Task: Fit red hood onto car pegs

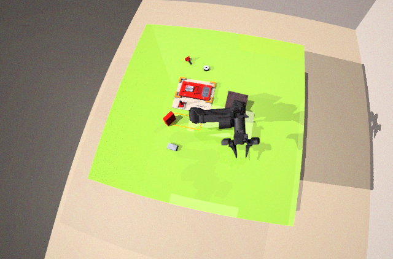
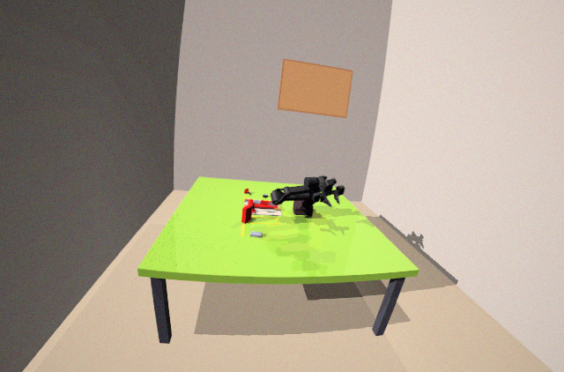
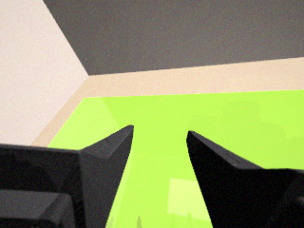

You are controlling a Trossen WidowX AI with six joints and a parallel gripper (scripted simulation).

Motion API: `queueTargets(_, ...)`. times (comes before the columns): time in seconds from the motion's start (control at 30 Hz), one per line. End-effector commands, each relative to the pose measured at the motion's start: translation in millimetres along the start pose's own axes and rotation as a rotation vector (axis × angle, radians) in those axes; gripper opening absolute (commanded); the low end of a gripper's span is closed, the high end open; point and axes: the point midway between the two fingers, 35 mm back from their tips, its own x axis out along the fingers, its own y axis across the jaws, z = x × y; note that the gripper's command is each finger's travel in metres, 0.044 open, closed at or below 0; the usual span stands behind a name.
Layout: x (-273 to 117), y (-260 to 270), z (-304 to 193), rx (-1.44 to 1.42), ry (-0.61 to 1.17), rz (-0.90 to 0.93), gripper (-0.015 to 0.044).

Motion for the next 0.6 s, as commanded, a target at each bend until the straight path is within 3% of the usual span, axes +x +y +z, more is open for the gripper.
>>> queueTargets(0.0,0.0,1.4,0.7,0.002,-0.002,0.006,0.0194)
queueTargets(0.23,-6.6,56.4,27.6,0.075,-0.067,0.244,0.001)
queueTargets(0.57,-50.7,140.8,68.2,0.217,-0.117,0.672,0.0)
